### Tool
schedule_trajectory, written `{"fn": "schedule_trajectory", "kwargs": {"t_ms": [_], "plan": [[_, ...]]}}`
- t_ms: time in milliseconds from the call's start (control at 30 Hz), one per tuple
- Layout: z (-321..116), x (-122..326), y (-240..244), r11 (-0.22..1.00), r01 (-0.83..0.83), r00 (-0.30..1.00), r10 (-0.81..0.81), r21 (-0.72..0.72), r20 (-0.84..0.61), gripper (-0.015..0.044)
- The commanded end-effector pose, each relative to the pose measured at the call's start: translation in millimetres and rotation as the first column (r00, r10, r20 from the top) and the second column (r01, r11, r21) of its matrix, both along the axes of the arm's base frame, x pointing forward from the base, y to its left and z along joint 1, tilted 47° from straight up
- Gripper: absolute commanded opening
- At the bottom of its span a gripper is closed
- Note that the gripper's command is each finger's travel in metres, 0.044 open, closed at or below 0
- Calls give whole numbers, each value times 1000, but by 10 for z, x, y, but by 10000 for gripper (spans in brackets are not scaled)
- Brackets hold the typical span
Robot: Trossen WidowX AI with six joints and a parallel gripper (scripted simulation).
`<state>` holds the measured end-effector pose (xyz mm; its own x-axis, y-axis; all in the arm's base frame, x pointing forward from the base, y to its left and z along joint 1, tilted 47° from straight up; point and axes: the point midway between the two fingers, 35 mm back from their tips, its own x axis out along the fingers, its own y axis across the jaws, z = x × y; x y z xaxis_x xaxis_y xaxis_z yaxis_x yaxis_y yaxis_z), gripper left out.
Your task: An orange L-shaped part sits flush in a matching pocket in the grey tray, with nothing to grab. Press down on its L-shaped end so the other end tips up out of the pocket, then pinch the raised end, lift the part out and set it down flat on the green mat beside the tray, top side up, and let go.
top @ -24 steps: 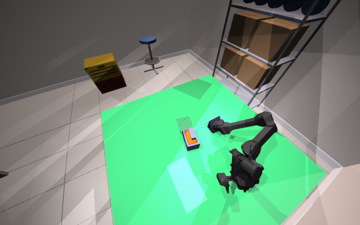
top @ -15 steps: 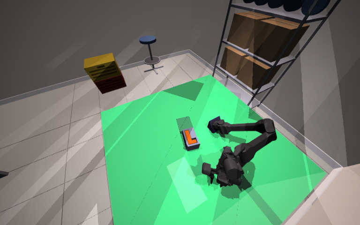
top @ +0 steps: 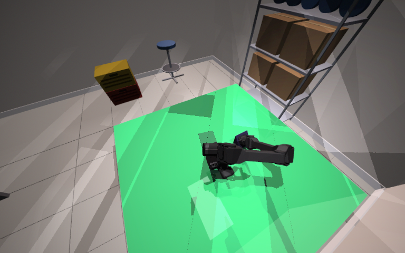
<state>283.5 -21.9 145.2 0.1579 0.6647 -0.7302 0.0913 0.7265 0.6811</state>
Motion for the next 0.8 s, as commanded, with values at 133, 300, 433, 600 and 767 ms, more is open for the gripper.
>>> {"fn": "schedule_trajectory", "kwargs": {"t_ms": [133,300,433,600,767], "plan": [[-134,-248,-295,996,28,977,-11,81,-211,180],[-331,-218,-100,997,29,978,-12,78,-210,180],[-597,-224,192,996,29,978,-11,81,-209,180],[-645,-231,248,996,28,978,-10,82,-209,180],[-690,-226,293,996,28,978,-11,82,-209,180]]}}
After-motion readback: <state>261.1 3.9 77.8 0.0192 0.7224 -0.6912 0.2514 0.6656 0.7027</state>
